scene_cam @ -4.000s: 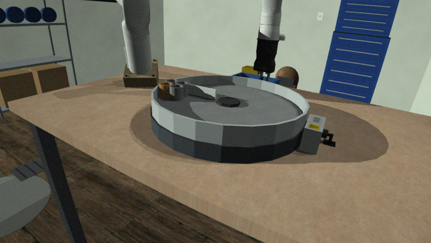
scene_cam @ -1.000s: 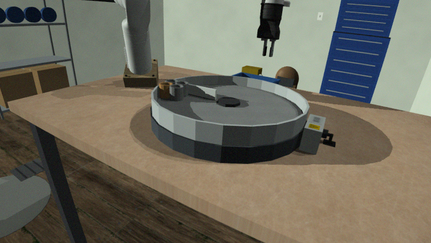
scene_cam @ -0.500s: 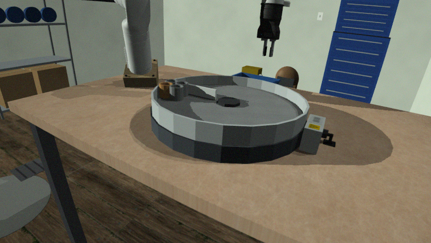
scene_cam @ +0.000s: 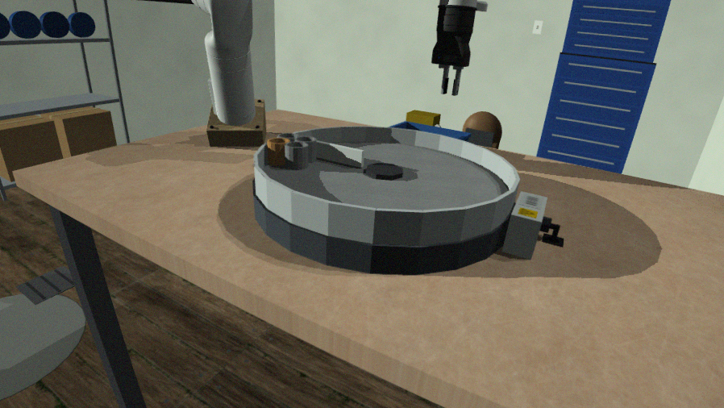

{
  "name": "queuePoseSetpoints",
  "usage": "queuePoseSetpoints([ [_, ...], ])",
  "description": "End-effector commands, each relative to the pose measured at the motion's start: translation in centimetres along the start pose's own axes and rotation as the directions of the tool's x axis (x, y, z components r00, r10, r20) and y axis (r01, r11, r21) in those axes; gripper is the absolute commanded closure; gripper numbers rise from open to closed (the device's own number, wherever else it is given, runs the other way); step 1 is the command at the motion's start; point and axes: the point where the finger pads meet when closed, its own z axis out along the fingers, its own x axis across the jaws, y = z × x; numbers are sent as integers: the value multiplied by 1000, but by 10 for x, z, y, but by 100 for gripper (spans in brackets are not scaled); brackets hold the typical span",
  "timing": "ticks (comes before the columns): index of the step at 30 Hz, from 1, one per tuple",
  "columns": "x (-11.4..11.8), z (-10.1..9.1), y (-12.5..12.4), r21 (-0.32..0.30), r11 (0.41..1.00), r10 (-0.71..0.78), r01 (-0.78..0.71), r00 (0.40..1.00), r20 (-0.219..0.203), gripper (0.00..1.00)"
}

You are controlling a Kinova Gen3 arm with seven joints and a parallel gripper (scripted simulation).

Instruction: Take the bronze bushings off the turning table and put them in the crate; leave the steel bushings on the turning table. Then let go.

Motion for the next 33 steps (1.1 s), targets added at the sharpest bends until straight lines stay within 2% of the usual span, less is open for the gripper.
queuePoseSetpoints([
  [1, 0, -1, 0, 1, 1000, 0, 0, 1000, -1, 53],
  [31, 0, -1, 0, 1, 1000, 0, 0, 1000, -1, 53],
  [33, -8, 0, 19, 1, 999, 52, -52, 999, -1, 55],
])
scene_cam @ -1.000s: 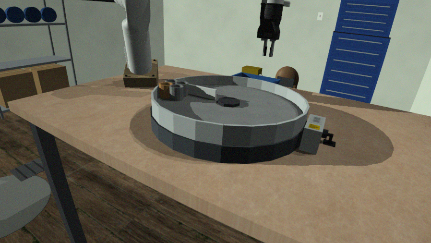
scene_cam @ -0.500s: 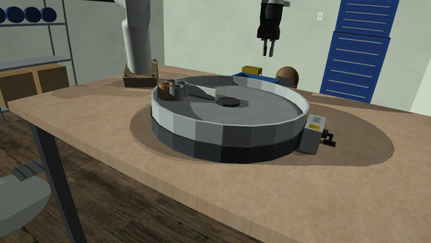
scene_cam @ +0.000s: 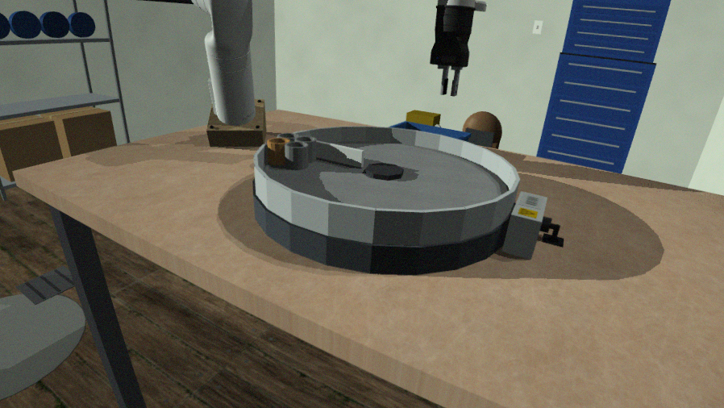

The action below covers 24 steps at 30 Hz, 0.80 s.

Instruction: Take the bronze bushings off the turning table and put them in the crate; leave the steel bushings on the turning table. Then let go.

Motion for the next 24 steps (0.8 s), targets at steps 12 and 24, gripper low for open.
queuePoseSetpoints([
  [12, -20, 0, 43, 0, 994, 108, -108, 994, 6, 55],
  [24, -40, 2, 92, -1, 972, 237, -237, 972, 6, 55],
])
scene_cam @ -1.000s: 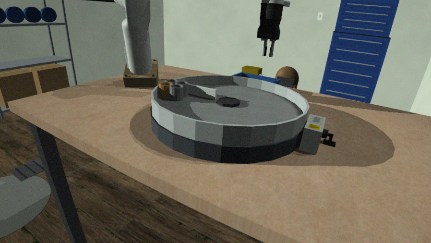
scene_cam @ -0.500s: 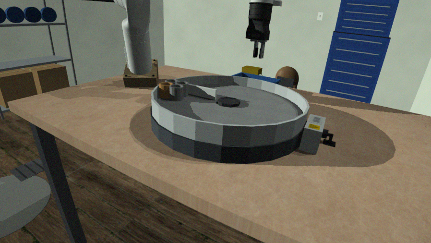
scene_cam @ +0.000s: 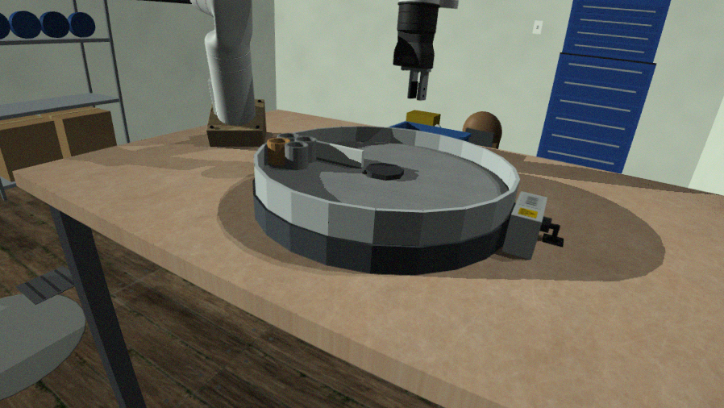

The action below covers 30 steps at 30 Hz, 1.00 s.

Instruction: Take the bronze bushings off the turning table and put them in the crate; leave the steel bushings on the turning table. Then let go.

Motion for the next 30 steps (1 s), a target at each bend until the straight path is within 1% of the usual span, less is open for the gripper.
queuePoseSetpoints([
  [1, -4, -3, -3, 11, 1000, -6, 6, 1000, 2, 55],
  [8, -4, -3, -3, 11, 1000, -6, 6, 1000, 2, 55],
  [13, -11, 0, 49, 10, 992, 125, -125, 992, 4, 55],
  [25, -11, 0, 49, 10, 992, 125, -125, 992, 4, 55],
  [30, -19, 2, 102, 9, 967, 254, -254, 967, 5, 55],
])
